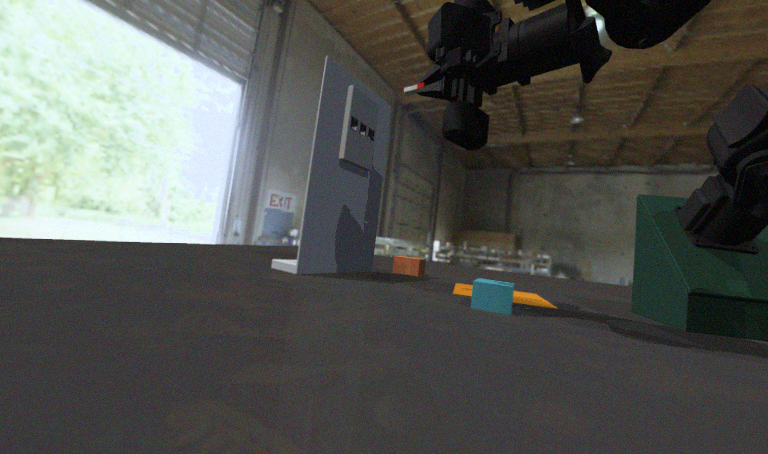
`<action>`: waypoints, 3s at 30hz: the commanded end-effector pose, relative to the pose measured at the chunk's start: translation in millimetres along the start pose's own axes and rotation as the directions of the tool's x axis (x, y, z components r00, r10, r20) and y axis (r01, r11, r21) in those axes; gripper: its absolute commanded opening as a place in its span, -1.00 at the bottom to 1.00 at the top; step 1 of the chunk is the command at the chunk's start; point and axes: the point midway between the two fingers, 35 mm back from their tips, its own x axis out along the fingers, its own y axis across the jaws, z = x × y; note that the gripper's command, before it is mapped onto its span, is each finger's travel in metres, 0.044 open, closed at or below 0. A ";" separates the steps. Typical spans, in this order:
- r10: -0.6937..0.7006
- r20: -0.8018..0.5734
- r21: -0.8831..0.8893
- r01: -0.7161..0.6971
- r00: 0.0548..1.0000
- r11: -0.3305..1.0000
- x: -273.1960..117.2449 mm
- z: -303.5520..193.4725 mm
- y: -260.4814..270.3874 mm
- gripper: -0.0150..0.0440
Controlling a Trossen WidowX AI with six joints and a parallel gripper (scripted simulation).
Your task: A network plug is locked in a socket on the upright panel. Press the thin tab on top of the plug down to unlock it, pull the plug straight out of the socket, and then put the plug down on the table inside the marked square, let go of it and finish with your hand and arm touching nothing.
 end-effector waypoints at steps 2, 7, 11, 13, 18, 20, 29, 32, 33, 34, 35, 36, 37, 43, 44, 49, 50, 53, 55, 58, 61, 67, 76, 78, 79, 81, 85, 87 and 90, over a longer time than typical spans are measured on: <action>0.017 0.000 -0.019 -0.017 1.000 1.000 -0.6 -3.2 -2.8 -0.49; 0.151 -0.033 -0.115 -0.154 0.988 0.981 6.2 -26.4 21.3 -0.49; 0.260 -0.053 -0.177 -0.266 0.964 0.948 8.0 -45.1 41.3 -0.49; 0.314 -0.060 -0.203 -0.320 0.947 0.926 7.8 -54.1 51.2 -0.49; 0.442 -0.067 -0.253 -0.444 0.894 0.860 3.7 -74.7 75.3 -0.49; 0.491 -0.064 -0.268 -0.489 0.869 0.830 0.8 -82.1 84.6 -0.49; 0.676 -0.009 -0.314 -0.644 0.737 0.697 -19.1 -107.7 122.5 -0.49; 0.724 0.025 -0.323 -0.680 0.689 0.659 -27.6 -113.3 133.3 -0.49; 0.738 0.039 -0.326 -0.690 0.674 0.647 -30.6 -114.7 136.6 -0.49; 0.751 0.053 -0.328 -0.699 0.658 0.636 -33.7 -116.1 139.9 -0.49; 0.763 0.068 -0.330 -0.707 0.643 0.625 -36.8 -117.2 142.9 -0.49; 0.774 0.084 -0.332 -0.714 0.628 0.616 -39.9 -118.2 145.9 -0.49; 0.784 0.100 -0.334 -0.721 0.613 0.607 -43.1 -119.0 148.7 -0.49; 0.819 0.211 -0.339 -0.746 0.534 0.573 -61.7 -120.4 161.9 -0.49; 0.820 0.221 -0.339 -0.747 0.528 0.572 -63.2 -120.3 162.8 -0.49; 0.820 0.225 -0.339 -0.747 0.526 0.572 -63.7 -120.3 163.2 -0.49; 0.821 0.224 -0.339 -0.747 0.526 0.571 -63.6 -120.3 163.7 -0.49; 0.821 0.223 -0.339 -0.748 0.526 0.571 -62.9 -120.7 166.3 -0.49; 0.821 0.223 -0.339 -0.748 0.525 0.571 -62.4 -121.0 168.1 -0.49; 0.821 0.222 -0.340 -0.748 0.525 0.570 -61.7 -121.3 170.8 -0.49; 0.822 0.221 -0.340 -0.748 0.525 0.570 -61.1 -121.6 173.5 -0.49; 0.822 0.220 -0.340 -0.749 0.525 0.569 -60.2 -122.1 178.9 -0.49; 0.822 0.218 -0.340 -0.749 0.525 0.569 -59.3 -122.6 186.6 -0.49; 0.823 0.218 -0.340 -0.749 0.525 0.569 -59.2 -122.7 188.3 -0.49; 0.823 0.218 -0.340 -0.749 0.525 0.568 -59.2 -122.7 189.2 -0.49; 0.823 0.218 -0.340 -0.749 0.525 0.568 -59.1 -122.8 190.8 -0.49; 0.823 0.218 -0.340 -0.749 0.525 0.568 -59.1 -122.8 194.1 -0.49; 0.823 0.218 -0.340 -0.749 0.525 0.568 -59.1 -122.9 195.7 -0.49; 0.823 0.218 -0.340 -0.749 0.525 0.569 -59.2 -122.8 198.1 -0.49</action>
